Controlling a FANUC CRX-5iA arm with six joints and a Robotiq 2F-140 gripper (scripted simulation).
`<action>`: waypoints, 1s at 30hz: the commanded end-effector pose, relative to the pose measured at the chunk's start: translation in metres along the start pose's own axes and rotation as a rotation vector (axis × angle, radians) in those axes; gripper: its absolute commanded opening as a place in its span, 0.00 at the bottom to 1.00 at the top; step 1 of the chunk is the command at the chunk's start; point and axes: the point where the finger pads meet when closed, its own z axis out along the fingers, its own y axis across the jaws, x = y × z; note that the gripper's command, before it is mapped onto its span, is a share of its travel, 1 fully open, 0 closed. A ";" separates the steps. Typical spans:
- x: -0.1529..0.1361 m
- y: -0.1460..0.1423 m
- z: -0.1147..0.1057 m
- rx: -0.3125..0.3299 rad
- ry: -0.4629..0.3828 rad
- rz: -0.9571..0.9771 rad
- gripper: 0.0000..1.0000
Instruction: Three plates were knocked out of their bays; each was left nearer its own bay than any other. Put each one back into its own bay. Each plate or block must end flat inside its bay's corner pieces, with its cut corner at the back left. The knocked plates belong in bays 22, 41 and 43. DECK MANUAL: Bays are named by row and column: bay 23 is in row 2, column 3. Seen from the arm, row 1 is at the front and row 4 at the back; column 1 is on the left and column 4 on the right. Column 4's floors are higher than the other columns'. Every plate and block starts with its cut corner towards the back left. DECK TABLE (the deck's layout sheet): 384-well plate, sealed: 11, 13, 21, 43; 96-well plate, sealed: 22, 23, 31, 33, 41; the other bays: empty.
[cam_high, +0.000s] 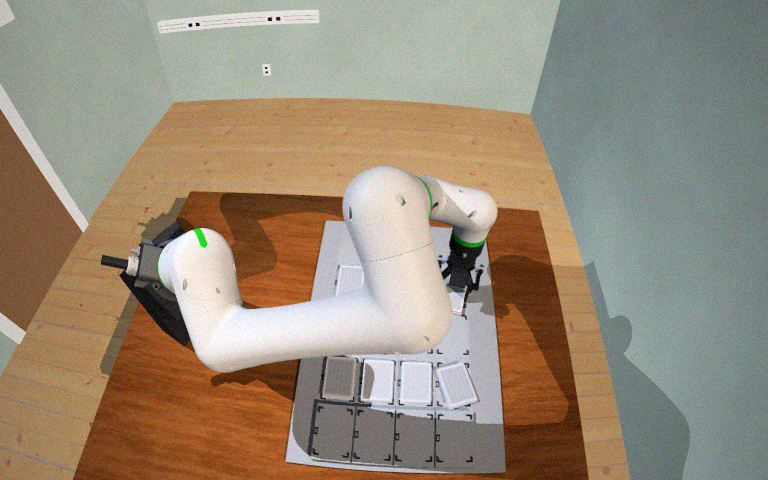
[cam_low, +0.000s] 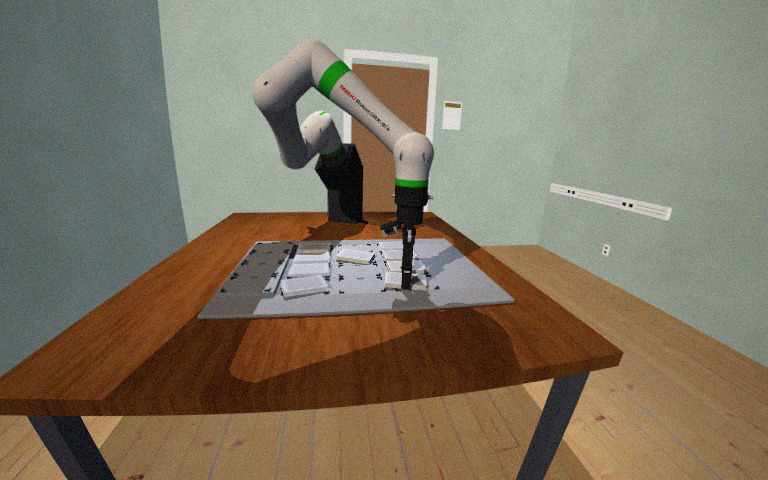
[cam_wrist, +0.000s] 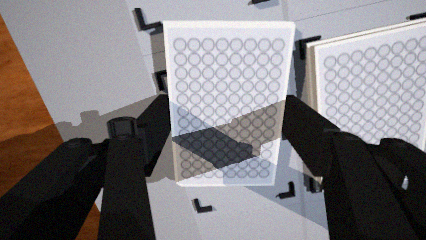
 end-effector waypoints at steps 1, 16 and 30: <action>-0.001 -0.001 -0.001 0.001 -0.001 0.000 0.60; -0.001 -0.001 -0.002 0.001 -0.001 0.000 0.59; -0.001 -0.001 -0.002 0.001 -0.001 0.000 0.59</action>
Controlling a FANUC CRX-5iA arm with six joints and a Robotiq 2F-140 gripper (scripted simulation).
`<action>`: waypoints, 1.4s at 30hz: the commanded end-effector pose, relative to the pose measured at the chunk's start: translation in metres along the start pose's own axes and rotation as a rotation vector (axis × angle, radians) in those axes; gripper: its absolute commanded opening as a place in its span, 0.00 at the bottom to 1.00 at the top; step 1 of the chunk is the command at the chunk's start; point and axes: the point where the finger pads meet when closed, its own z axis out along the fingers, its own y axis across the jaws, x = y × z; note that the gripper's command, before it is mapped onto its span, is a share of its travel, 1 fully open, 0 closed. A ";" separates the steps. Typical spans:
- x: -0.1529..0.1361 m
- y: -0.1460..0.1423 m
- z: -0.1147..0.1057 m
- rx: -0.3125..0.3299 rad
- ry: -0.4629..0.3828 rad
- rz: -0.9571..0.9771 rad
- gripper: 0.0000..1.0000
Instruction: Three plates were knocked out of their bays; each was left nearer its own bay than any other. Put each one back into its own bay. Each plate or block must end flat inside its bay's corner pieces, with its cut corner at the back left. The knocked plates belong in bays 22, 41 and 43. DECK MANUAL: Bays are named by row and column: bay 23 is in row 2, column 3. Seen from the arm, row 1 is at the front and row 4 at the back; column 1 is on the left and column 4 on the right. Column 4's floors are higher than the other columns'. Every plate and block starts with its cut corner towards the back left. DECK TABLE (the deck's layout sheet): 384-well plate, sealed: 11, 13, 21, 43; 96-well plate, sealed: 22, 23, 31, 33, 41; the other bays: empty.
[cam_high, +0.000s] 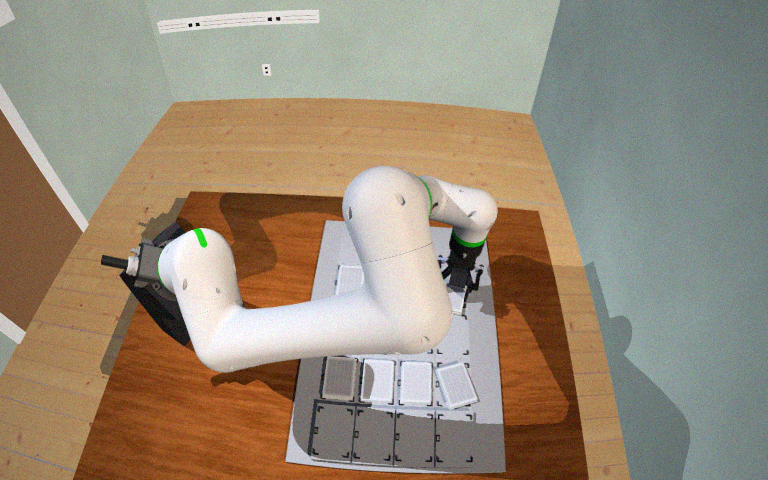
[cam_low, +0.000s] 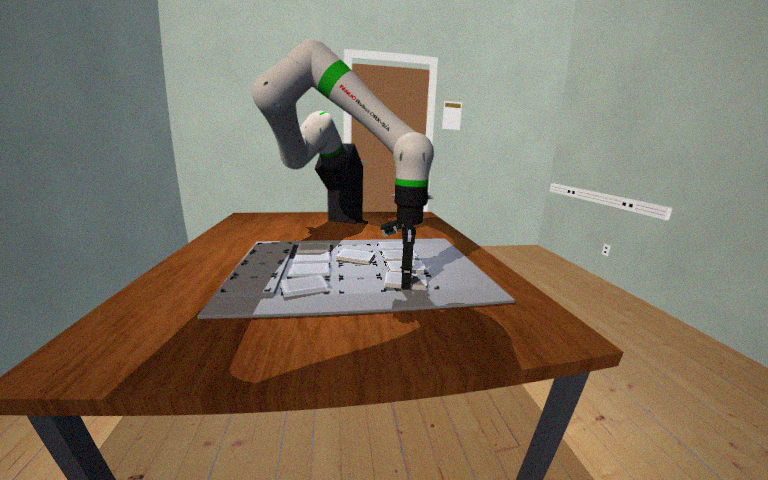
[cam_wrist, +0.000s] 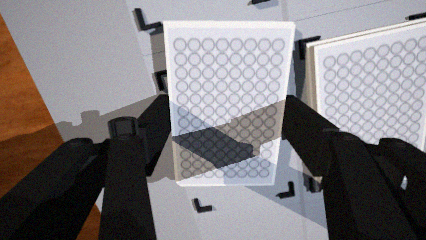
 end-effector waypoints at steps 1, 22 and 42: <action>-0.001 -0.001 -0.001 0.002 -0.001 0.000 0.59; -0.001 -0.001 -0.001 0.002 -0.001 0.000 0.10; -0.001 -0.001 -0.002 0.002 -0.001 0.000 0.10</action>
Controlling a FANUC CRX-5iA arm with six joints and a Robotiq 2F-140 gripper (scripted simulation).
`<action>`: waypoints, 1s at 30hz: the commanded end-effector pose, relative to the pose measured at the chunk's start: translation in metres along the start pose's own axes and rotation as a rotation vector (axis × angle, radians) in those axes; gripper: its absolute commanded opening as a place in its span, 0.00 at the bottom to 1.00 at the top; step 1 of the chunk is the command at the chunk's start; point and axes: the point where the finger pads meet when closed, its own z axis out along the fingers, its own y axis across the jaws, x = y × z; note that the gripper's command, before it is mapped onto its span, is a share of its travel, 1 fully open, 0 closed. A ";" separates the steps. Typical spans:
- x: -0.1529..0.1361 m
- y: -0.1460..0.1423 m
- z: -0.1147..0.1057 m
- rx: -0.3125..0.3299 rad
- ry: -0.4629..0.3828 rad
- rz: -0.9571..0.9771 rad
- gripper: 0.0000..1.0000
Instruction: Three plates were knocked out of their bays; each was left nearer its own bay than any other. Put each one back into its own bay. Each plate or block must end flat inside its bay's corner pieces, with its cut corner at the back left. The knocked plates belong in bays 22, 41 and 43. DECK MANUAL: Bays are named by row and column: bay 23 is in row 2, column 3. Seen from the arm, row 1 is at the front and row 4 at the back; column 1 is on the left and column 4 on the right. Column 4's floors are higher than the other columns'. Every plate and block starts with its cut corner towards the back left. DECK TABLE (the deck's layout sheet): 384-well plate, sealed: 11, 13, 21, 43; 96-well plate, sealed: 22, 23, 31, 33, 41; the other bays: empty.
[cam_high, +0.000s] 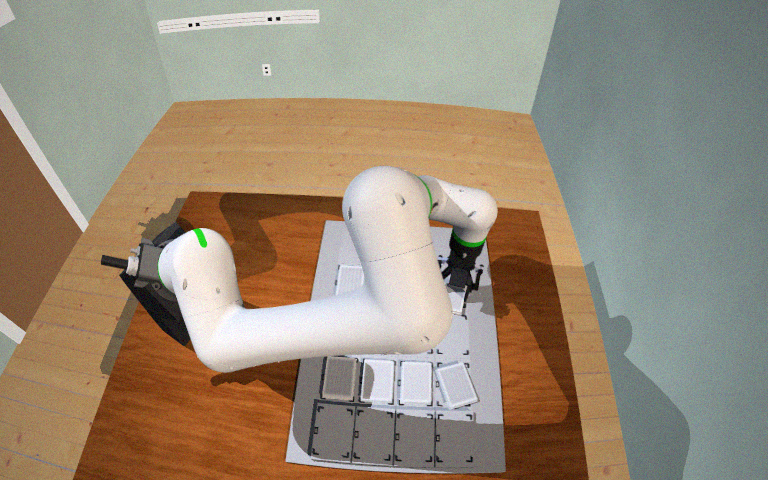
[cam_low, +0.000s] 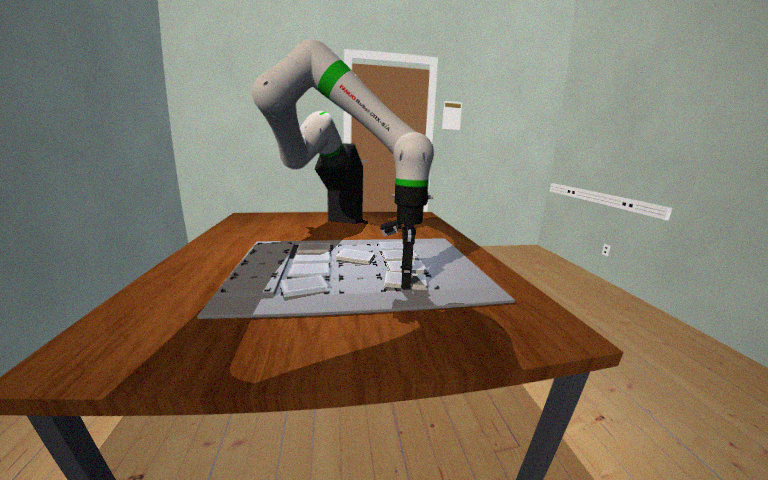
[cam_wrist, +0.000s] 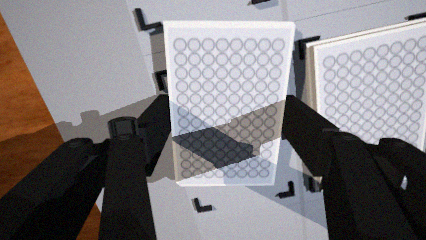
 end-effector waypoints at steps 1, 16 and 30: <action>-0.001 -0.001 -0.002 0.002 -0.001 0.000 0.10; -0.001 -0.001 -0.006 0.002 -0.001 0.000 0.10; -0.001 -0.001 -0.010 0.002 -0.001 0.000 0.10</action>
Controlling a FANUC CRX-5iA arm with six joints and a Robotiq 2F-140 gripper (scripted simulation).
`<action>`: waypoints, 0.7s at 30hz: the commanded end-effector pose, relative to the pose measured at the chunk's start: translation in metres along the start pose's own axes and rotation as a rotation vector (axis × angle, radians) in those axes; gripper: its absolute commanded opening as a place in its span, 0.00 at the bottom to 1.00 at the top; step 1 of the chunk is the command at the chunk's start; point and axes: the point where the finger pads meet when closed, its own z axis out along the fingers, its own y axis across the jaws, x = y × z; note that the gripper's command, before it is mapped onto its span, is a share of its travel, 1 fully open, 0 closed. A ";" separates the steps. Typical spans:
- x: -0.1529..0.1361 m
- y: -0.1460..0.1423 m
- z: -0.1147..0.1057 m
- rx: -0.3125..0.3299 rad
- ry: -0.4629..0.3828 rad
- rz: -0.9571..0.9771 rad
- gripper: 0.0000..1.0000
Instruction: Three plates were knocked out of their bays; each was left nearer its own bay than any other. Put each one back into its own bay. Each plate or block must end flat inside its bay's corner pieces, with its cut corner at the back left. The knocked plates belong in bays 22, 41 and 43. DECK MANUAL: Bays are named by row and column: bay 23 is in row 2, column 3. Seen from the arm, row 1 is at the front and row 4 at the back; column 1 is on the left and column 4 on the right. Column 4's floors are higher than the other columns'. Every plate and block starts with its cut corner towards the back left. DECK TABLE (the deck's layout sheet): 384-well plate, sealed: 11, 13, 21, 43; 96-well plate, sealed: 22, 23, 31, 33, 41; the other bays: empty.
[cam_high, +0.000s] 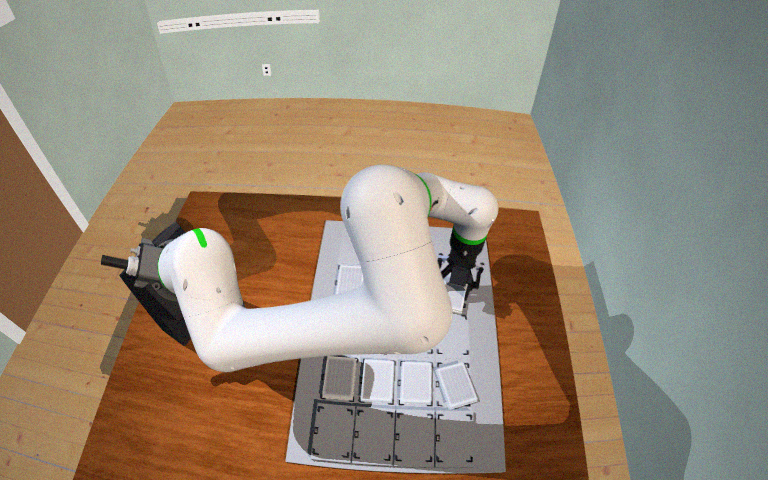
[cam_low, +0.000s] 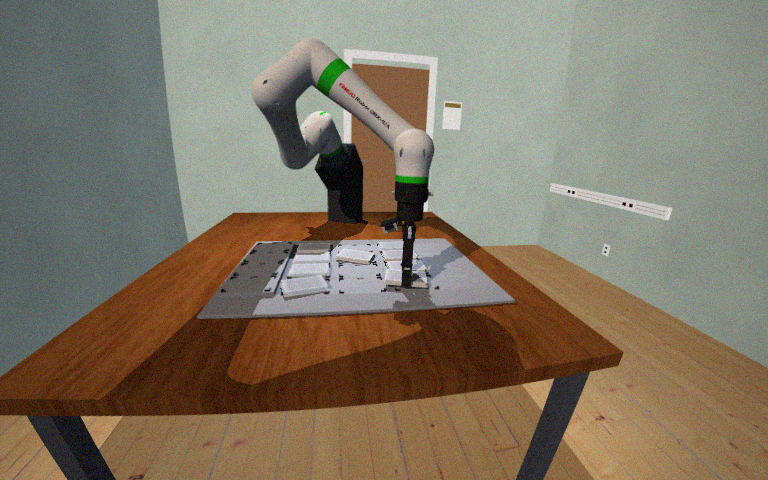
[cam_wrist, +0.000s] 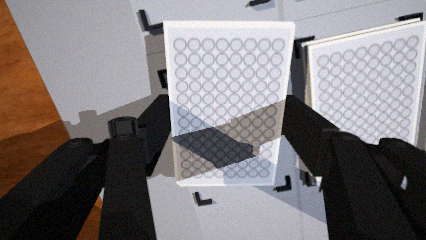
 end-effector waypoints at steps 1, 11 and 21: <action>-0.001 -0.001 -0.002 0.002 -0.001 0.000 0.10; -0.001 -0.001 -0.010 0.002 -0.001 0.000 0.10; -0.001 -0.001 -0.021 0.001 -0.001 0.000 0.10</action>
